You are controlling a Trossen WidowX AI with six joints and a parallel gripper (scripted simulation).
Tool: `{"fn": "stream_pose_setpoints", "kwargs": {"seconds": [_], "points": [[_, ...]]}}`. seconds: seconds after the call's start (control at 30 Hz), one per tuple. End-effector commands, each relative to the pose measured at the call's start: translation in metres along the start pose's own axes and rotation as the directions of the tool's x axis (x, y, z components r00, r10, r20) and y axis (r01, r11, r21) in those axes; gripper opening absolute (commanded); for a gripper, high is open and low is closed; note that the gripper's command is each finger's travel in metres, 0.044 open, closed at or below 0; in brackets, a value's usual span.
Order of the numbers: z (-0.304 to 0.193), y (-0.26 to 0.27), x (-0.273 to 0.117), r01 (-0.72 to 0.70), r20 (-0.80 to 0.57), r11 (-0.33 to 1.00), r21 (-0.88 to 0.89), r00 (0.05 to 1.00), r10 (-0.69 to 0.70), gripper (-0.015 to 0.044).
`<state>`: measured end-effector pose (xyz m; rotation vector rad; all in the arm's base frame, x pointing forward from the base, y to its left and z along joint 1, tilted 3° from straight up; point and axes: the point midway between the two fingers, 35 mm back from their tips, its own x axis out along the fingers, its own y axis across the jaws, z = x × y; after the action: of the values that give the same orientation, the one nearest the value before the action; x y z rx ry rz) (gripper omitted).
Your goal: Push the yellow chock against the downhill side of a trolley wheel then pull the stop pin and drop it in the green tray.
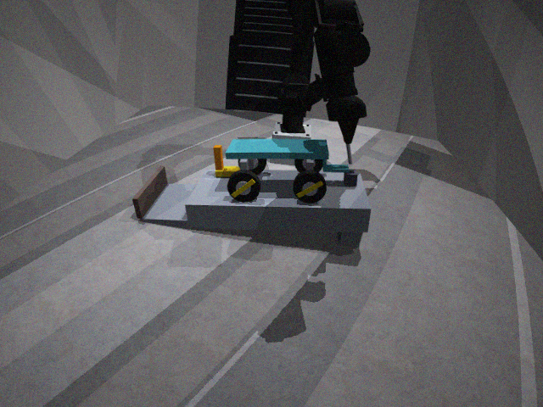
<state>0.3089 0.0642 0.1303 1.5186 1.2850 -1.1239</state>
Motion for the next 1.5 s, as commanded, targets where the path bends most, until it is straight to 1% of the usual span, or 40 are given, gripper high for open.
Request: {"fn": "stream_pose_setpoints", "kwargs": {"seconds": [0.0, 0.87, 1.47], "points": [[-0.003, 0.003, -0.004, -0.007, -0.007, 1.000, -0.003, 1.000, 0.007, 0.0000], [-0.033, 0.003, 0.000, -0.007, -0.010, 1.000, -0.003, 1.000, 0.007, 0.0000], [-0.034, -0.055, 0.002, -0.002, -0.011, 1.000, -0.001, 1.000, 0.002, 0.0000]]}}
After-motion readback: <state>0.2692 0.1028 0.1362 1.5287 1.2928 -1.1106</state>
